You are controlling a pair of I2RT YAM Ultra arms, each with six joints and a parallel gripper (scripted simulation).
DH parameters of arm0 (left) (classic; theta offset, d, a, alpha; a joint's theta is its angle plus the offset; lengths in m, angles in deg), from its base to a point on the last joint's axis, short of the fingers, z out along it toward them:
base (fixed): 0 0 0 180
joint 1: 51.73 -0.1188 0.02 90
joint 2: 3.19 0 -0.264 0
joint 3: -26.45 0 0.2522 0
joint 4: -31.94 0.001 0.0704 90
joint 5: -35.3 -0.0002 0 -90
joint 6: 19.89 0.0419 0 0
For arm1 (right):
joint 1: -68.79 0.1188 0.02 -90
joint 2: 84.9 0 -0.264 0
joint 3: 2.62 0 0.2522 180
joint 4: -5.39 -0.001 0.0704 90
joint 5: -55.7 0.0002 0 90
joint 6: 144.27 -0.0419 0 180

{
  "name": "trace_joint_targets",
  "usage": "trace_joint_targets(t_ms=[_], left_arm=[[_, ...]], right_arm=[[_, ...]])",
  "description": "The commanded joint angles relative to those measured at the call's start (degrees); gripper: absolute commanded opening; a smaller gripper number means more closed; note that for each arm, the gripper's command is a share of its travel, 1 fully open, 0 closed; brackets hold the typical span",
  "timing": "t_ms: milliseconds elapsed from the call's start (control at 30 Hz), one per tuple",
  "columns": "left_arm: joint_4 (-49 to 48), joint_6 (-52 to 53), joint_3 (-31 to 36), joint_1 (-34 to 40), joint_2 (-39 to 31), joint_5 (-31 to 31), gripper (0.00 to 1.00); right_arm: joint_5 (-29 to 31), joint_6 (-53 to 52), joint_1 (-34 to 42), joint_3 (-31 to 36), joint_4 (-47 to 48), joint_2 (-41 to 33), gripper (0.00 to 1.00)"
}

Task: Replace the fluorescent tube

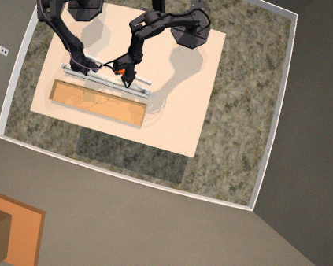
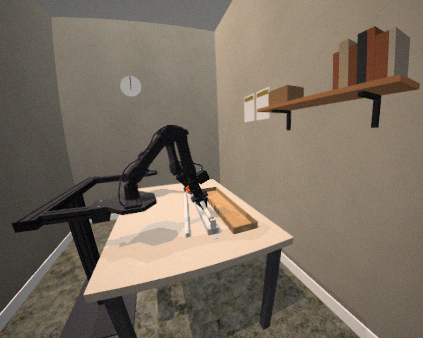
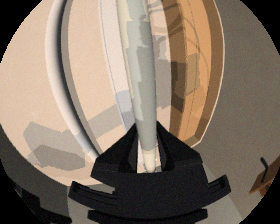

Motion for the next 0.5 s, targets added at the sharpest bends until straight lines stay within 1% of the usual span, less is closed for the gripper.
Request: trace_joint_targets(t_ms=[0,167,367,467], left_arm=[[0.5,-0.4,-0.6,-0.1,-0.7,0.2,0.11],[1.2,-0.5,-1.7,-1.1,-2.1,-0.9,0.11],[3.6,-0.9,-2.1,-1.2,-2.1,-1.7,0.11],[5.3,-1.2,-2.6,-1.4,-2.0,-2.2,0.11]], right_arm=[[-0.3,-0.6,0.0,-0.8,1.2,-2.0,0.11],[-0.8,-0.5,-0.8,-1.8,-1.2,-2.0,0.11],[-1.2,-0.5,-1.1,-2.5,-3.8,-1.8,0.11],[-1.5,-0.6,-1.0,-3.5,-5.5,0.5,0.11]])
